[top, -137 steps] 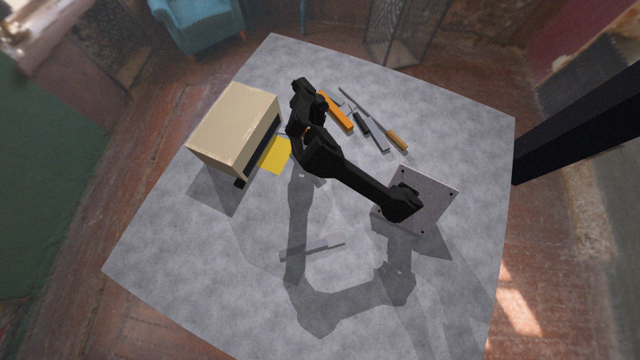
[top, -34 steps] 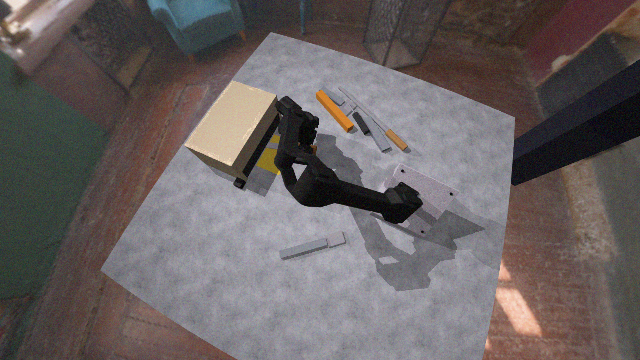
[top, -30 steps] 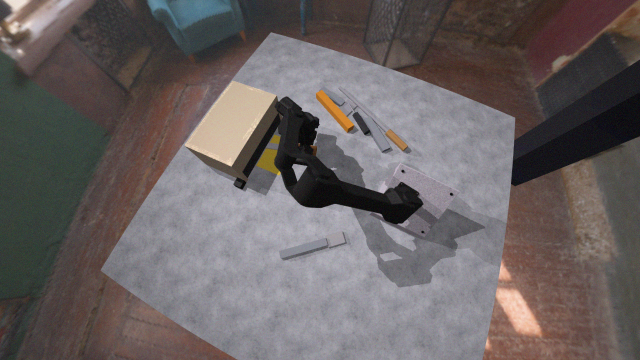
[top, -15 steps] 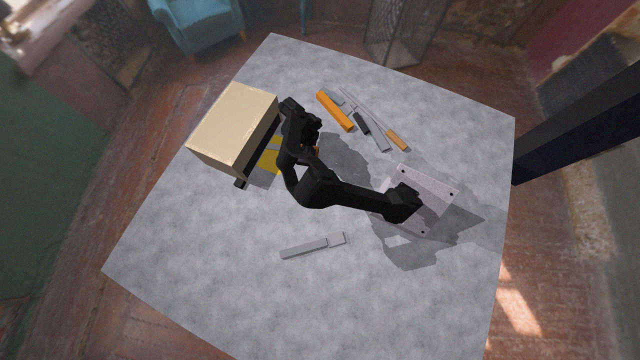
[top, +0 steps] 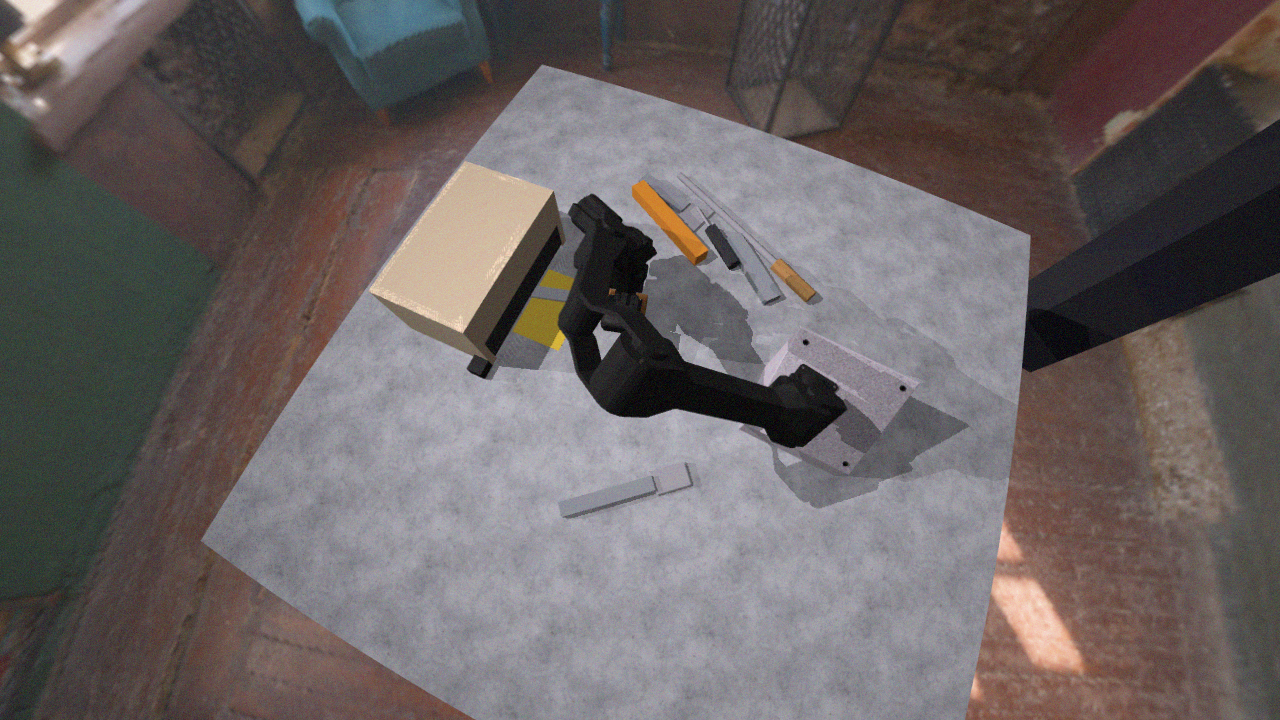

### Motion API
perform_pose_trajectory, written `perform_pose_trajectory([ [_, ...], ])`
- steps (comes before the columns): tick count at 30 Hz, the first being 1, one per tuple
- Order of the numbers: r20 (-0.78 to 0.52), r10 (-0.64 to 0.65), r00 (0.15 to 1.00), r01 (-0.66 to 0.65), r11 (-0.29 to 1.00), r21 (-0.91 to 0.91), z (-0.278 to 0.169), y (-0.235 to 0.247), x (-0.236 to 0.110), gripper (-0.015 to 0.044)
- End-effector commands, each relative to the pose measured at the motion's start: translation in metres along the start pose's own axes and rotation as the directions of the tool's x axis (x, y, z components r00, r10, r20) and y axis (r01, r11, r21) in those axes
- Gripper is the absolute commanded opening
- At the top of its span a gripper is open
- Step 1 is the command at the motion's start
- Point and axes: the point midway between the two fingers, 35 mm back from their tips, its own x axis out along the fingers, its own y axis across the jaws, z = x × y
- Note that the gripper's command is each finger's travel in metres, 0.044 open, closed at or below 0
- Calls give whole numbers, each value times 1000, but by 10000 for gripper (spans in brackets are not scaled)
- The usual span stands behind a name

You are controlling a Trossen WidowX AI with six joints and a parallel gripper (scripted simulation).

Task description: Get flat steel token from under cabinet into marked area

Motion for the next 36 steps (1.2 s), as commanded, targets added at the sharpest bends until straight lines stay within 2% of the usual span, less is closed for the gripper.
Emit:
perform_pose_trajectory([
  [1,-6,1,1000,-1,1000,2,-9,0,1,0],
  [36,-8,0,1000,0,1000,4,-60,-3,1,0],
])
